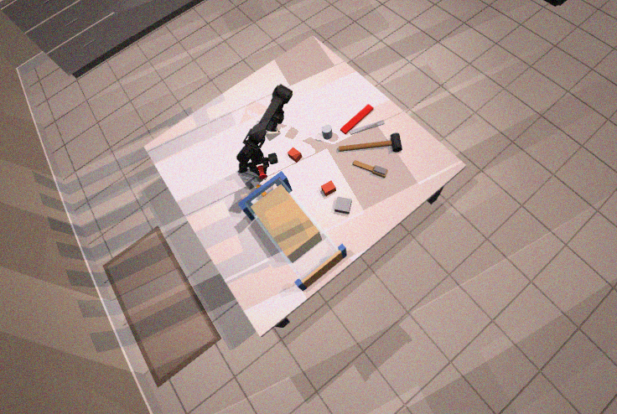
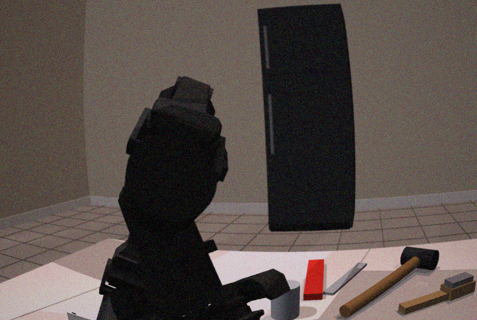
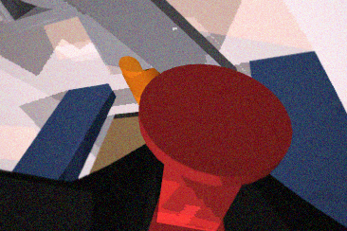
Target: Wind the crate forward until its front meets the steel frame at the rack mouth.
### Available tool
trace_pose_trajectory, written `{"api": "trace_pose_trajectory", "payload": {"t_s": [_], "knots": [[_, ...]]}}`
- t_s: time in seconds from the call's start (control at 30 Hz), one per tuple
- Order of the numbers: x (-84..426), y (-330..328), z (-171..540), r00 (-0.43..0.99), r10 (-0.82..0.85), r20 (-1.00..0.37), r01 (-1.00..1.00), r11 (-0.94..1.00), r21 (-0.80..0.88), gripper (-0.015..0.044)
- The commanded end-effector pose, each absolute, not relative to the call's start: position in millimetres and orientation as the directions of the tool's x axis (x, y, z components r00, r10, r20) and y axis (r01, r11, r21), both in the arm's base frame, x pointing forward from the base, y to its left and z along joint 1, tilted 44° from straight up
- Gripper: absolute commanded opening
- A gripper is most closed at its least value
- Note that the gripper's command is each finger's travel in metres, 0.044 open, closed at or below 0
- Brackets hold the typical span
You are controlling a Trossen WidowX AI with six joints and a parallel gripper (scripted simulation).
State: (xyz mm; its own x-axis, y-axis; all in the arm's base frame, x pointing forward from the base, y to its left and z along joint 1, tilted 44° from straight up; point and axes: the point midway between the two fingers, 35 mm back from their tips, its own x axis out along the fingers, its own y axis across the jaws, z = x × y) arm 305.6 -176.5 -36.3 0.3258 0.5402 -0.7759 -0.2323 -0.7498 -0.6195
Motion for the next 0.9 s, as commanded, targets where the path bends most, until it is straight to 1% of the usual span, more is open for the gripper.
{"api": "trace_pose_trajectory", "payload": {"t_s": [0.0,0.87], "knots": [[296.5,-168.5,-32.5,0.315,0.556,-0.769,-0.242,-0.736,-0.632,0.0000],[270.8,-158.1,-20.0,0.313,0.557,-0.769,-0.244,-0.736,-0.632,0.0000]]}}
